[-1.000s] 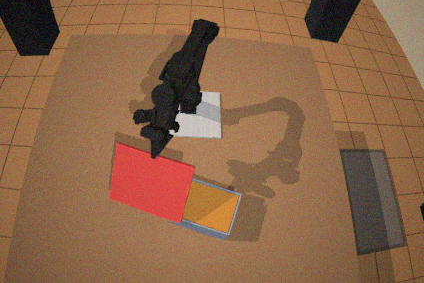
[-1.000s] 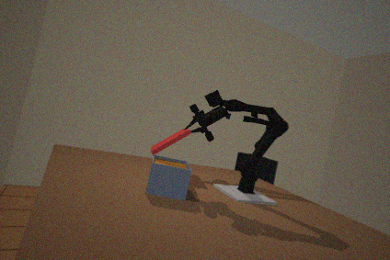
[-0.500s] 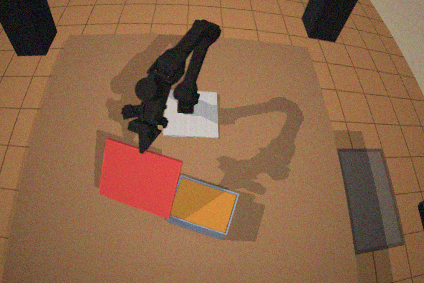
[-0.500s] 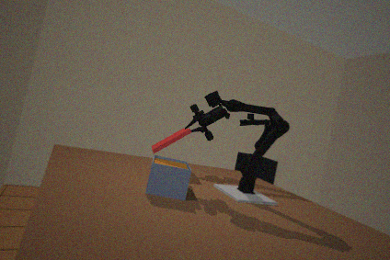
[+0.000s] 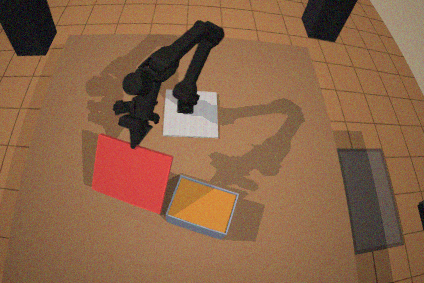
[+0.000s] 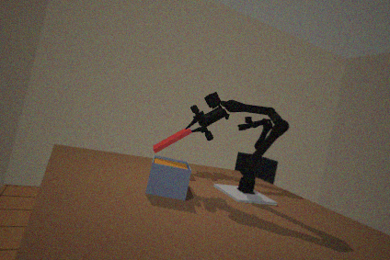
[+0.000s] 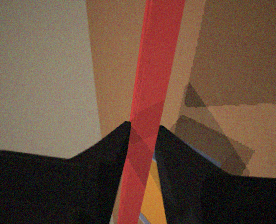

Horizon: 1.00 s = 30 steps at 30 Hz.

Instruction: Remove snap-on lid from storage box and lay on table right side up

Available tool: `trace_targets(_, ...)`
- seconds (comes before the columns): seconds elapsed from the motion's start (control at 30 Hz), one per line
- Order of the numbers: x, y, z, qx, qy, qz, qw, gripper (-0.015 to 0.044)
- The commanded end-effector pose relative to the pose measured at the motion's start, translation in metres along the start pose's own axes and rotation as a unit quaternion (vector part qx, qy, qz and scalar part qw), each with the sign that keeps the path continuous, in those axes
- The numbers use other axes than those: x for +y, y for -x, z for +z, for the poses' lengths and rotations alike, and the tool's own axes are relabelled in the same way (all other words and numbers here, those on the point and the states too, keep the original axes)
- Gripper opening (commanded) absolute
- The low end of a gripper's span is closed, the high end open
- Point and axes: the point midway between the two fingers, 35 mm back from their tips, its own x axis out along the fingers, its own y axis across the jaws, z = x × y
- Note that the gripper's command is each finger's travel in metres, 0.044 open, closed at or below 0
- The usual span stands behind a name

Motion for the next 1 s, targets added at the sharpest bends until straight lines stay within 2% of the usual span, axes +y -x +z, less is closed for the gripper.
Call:
trace_targets(0.0,0.003,0.002,0.007,0.001,0.003,0.005,1.0,0.0)
trace_targets(0.97,0.0,0.006,0.065,-0.001,0.005,0.004,1.0,0.0)
